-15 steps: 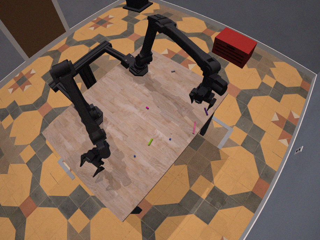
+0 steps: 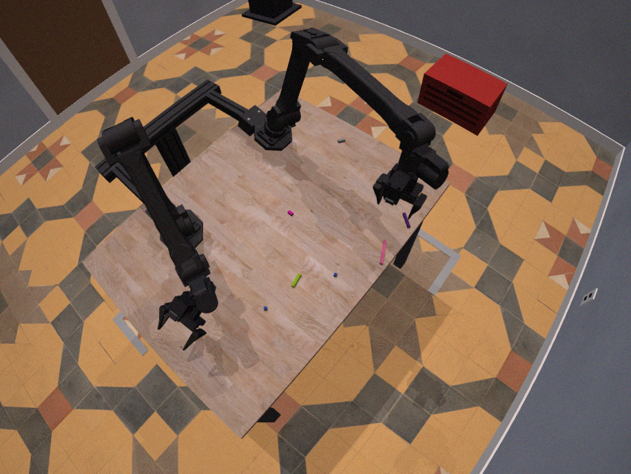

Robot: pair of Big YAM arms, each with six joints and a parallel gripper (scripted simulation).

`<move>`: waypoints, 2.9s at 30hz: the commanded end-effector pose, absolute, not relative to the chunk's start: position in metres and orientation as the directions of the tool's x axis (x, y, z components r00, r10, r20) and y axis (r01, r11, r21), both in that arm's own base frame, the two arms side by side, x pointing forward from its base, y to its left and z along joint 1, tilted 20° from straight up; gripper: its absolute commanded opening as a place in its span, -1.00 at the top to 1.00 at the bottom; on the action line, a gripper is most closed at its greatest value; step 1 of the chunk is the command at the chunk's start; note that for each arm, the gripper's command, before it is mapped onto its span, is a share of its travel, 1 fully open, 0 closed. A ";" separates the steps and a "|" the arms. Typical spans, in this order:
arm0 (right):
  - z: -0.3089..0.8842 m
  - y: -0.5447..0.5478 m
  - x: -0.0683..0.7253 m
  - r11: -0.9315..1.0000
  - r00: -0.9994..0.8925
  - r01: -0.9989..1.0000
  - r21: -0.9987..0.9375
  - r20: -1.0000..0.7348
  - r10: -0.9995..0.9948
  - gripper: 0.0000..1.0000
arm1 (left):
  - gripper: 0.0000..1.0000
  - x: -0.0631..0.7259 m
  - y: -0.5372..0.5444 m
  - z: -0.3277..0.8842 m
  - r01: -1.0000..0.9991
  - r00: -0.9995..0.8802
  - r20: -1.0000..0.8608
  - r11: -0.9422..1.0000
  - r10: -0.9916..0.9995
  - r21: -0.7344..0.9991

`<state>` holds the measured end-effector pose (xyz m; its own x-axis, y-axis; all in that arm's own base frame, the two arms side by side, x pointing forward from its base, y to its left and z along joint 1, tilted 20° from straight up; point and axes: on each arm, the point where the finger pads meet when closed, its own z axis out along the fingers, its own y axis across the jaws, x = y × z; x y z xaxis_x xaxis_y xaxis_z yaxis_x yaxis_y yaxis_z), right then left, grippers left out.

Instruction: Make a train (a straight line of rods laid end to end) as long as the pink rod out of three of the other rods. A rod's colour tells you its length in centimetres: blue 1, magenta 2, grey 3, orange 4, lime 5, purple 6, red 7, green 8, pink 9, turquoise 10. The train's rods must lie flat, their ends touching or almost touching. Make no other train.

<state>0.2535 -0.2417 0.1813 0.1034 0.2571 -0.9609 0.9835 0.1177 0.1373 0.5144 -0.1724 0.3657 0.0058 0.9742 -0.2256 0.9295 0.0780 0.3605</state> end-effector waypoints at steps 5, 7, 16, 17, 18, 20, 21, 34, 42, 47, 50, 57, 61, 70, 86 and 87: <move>0.192 -0.244 0.259 0.118 0.129 0.980 0.162 -0.960 0.248 -1.00 | -1.00 0.514 -0.173 0.372 0.925 0.009 -0.230 0.079 0.973 0.372; 0.192 -0.244 0.259 0.118 0.129 0.980 0.162 -0.960 0.248 -1.00 | -1.00 0.514 -0.172 0.372 0.924 0.008 -0.230 0.081 0.973 0.373; 0.192 -0.244 0.259 0.118 0.129 0.980 0.162 -0.960 0.248 -1.00 | -1.00 0.520 -0.157 0.374 0.914 -0.034 -0.241 0.128 0.970 0.385; 0.192 -0.244 0.259 0.118 0.129 0.980 0.162 -0.960 0.248 -1.00 | -1.00 0.521 -0.154 0.374 0.911 -0.043 -0.244 0.138 0.969 0.388; 0.192 -0.244 0.259 0.118 0.129 0.980 0.162 -0.960 0.248 -1.00 | -1.00 0.521 -0.154 0.374 0.911 -0.043 -0.244 0.138 0.969 0.388; 0.192 -0.244 0.259 0.118 0.129 0.980 0.162 -0.960 0.248 -1.00 | -1.00 0.523 -0.150 0.375 0.908 -0.054 -0.247 0.150 0.968 0.391; 0.192 -0.244 0.259 0.118 0.129 0.980 0.162 -0.960 0.248 -1.00 | -1.00 0.524 -0.146 0.375 0.905 -0.065 -0.250 0.163 0.966 0.394; 0.192 -0.244 0.259 0.118 0.129 0.980 0.162 -0.960 0.248 -1.00 | -1.00 0.550 -0.049 0.387 0.775 -0.304 -0.333 0.435 0.892 0.458; 0.192 -0.244 0.259 0.118 0.129 0.980 0.162 -0.960 0.248 -1.00 | -1.00 0.557 0.025 0.397 0.631 -0.447 -0.402 0.601 0.799 0.491; 0.192 -0.244 0.259 0.118 0.129 0.980 0.162 -0.960 0.248 -1.00 | -1.00 0.552 0.097 0.408 0.459 -0.555 -0.475 0.727 0.683 0.511; 0.192 -0.244 0.259 0.118 0.129 0.980 0.162 -0.960 0.248 -1.00 | -1.00 0.543 0.144 0.415 0.333 -0.606 -0.524 0.789 0.599 0.516; 0.192 -0.244 0.259 0.118 0.129 0.980 0.162 -0.960 0.248 -1.00 | -1.00 0.517 0.224 0.430 0.098 -0.656 -0.611 0.853 0.443 0.513; 0.192 -0.244 0.259 0.118 0.129 0.980 0.162 -0.960 0.248 -1.00 | -1.00 0.485 0.286 0.442 -0.101 -0.659 -0.683 0.862 0.316 0.496; 0.192 -0.244 0.259 0.118 0.129 0.980 0.162 -0.960 0.248 -1.00 | -1.00 0.408 0.382 0.465 -0.433 -0.586 -0.801 0.788 0.122 0.437; 0.192 -0.244 0.259 0.118 0.129 0.980 0.162 -0.960 0.248 -1.00 | -1.00 0.205 0.497 0.511 -0.881 -0.270 -0.962 0.413 -0.035 0.233; 0.192 -0.244 0.259 0.118 0.129 0.980 0.162 -0.960 0.248 -1.00 | -1.00 0.205 0.497 0.511 -0.881 -0.270 -0.962 0.413 -0.035 0.233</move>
